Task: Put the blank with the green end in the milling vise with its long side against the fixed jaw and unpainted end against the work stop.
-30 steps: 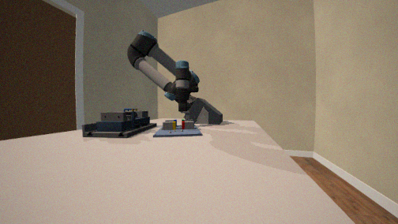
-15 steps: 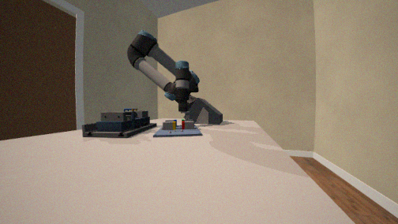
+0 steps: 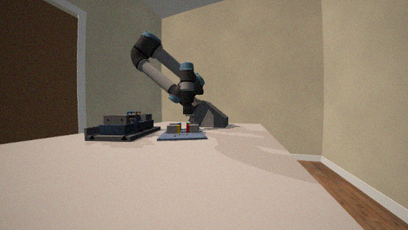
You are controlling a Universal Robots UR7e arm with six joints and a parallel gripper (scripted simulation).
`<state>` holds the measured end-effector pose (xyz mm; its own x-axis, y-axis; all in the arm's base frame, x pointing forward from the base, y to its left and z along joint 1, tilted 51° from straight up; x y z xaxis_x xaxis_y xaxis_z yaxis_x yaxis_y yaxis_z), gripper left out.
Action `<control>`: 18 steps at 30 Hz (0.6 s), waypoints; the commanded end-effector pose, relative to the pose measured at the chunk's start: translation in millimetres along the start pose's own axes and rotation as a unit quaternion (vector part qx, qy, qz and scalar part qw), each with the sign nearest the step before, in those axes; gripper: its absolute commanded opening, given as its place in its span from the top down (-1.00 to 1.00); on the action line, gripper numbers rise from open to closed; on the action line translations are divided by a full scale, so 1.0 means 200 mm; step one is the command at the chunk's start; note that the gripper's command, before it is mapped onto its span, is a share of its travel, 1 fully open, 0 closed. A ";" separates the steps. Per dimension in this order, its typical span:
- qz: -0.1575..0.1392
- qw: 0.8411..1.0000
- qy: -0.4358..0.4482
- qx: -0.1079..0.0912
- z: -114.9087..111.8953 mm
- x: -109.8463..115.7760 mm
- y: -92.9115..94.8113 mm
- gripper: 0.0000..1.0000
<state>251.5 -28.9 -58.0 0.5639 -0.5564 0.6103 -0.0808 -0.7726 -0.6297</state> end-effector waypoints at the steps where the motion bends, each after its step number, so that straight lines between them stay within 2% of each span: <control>1: 0.000 1.000 0.000 0.000 0.00 0.00 0.00 -1.00; 3: 0.000 1.000 0.000 0.000 0.00 0.00 0.00 -1.00; 4: 0.000 1.000 0.000 0.000 0.00 0.00 0.00 1.00; 18: 0.000 1.000 0.000 0.000 0.00 0.00 0.00 1.00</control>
<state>251.5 -28.9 -58.0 0.5639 -0.5564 0.6103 -0.0808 -0.7726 -0.6297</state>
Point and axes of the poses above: the point where the finger pads meet when closed, its own y axis out along the fingers, its own z axis across the jaws, x = y × z, the point moved 3 cm from there along -y, back along the fingers, and after that the axes turned 13 degrees about -y, right-handed, at the moved point
